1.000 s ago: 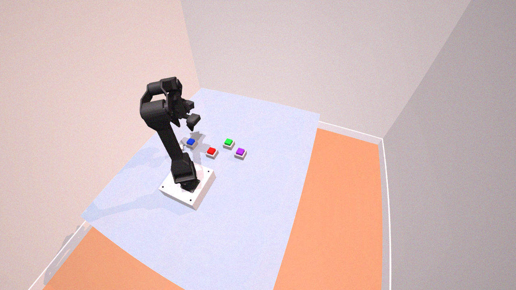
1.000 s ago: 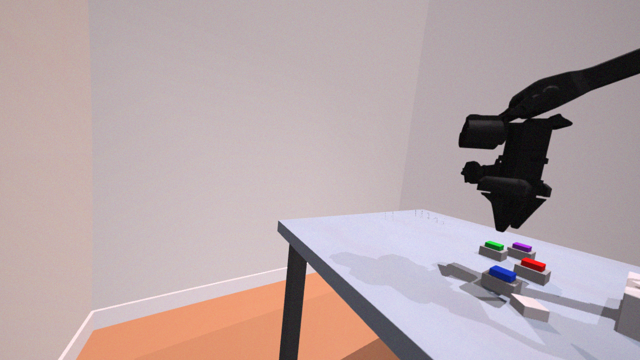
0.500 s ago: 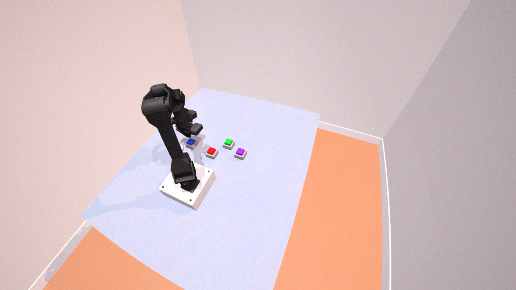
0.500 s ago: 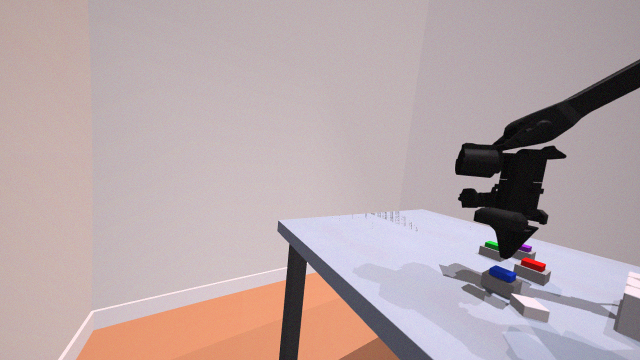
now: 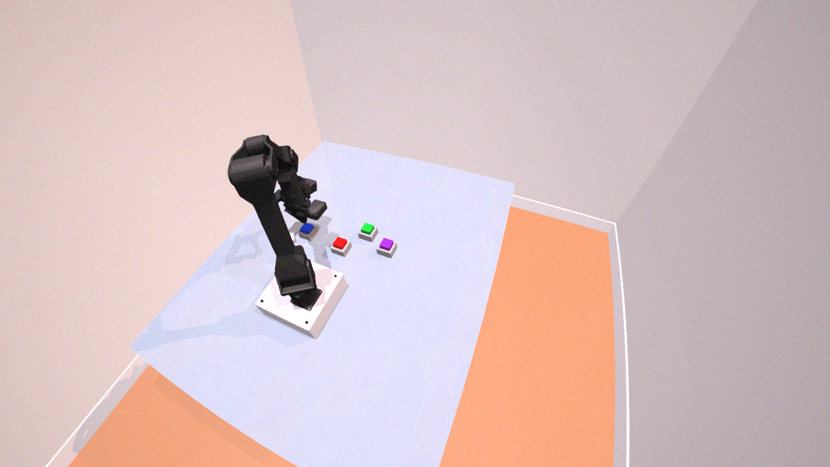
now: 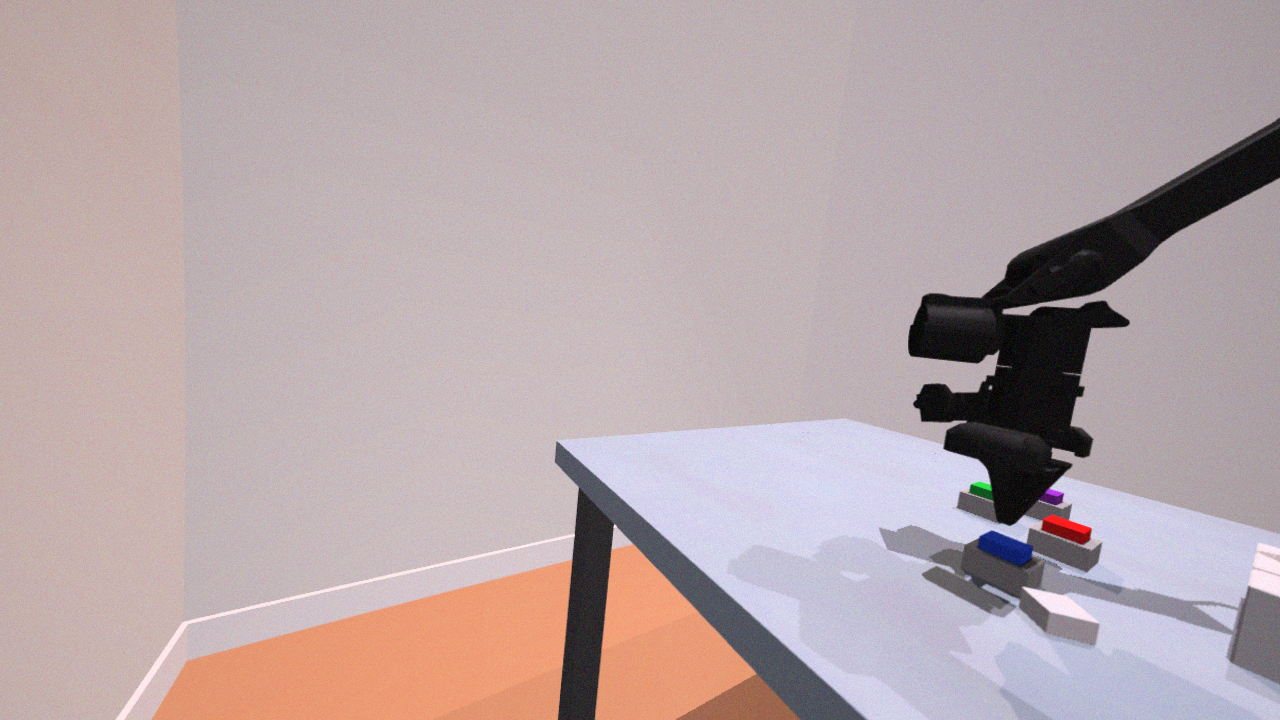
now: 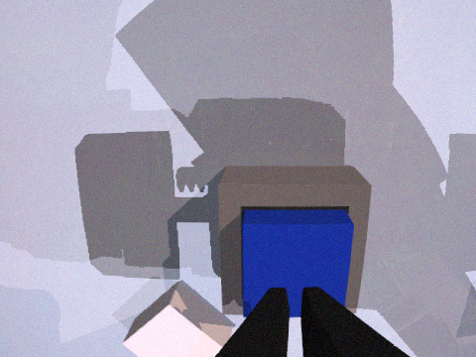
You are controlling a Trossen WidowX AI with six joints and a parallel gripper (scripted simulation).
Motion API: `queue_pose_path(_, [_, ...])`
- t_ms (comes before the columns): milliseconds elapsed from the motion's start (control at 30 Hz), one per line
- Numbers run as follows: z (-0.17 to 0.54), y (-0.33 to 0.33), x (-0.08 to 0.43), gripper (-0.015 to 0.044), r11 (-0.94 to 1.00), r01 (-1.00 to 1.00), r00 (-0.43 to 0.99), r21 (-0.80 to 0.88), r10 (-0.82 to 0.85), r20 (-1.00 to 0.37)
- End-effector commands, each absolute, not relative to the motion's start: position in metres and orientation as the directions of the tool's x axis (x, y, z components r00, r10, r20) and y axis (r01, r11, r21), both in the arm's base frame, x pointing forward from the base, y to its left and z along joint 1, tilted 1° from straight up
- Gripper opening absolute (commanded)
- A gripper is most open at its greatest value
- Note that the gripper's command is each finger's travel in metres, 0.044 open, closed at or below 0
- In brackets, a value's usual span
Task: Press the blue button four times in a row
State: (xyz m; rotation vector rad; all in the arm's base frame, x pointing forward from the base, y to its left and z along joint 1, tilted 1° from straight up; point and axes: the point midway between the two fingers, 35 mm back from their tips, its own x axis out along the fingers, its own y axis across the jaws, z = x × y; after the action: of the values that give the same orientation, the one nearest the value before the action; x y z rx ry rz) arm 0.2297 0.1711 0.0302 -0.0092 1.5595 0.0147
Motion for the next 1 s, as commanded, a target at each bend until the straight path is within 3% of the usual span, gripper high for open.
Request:
queue_pose_path(0, [0.022,0.169,0.228,0.002,1.0,-0.01,0.007,-0.004,-0.004,-1.0])
queue_pose_path(967, [0.005,0.169,0.228,0.002,1.0,-0.01,0.006,-0.004,-0.004,-1.0])
